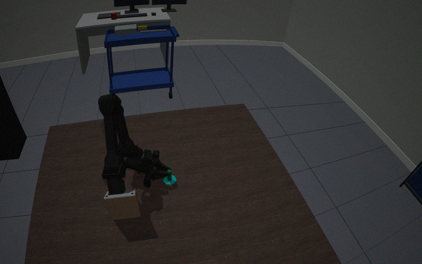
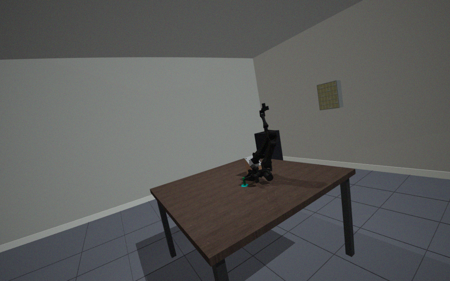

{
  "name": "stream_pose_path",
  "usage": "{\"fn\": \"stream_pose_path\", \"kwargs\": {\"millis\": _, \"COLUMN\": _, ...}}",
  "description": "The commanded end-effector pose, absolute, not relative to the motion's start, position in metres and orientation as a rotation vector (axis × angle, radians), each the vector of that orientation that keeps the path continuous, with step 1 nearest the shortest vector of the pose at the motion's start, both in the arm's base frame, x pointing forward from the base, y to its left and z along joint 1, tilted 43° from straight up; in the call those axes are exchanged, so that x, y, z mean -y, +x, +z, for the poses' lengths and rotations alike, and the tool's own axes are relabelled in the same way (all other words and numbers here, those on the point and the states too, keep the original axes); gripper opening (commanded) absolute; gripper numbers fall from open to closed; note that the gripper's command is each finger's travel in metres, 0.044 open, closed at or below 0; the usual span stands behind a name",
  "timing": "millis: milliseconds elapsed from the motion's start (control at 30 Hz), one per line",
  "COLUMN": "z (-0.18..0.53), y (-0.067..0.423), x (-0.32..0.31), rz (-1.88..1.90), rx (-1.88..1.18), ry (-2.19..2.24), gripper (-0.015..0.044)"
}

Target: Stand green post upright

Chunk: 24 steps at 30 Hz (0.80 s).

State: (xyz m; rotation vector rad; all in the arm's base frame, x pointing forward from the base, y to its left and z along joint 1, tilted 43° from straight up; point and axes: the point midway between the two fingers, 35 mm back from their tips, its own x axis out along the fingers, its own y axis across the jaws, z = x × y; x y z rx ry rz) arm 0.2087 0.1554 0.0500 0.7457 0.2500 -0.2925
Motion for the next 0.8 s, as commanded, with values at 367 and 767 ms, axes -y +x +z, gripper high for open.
{"fn": "stream_pose_path", "kwargs": {"millis": 367, "z": 0.058, "y": 0.21, "x": -0.151, "rz": -0.294, "rx": -0.247, "ry": 0.754, "gripper": 0.04}}
{"fn": "stream_pose_path", "kwargs": {"millis": 767, "z": 0.092, "y": 0.212, "x": -0.125, "rz": -0.297, "rx": -0.245, "ry": 0.763, "gripper": 0.04}}
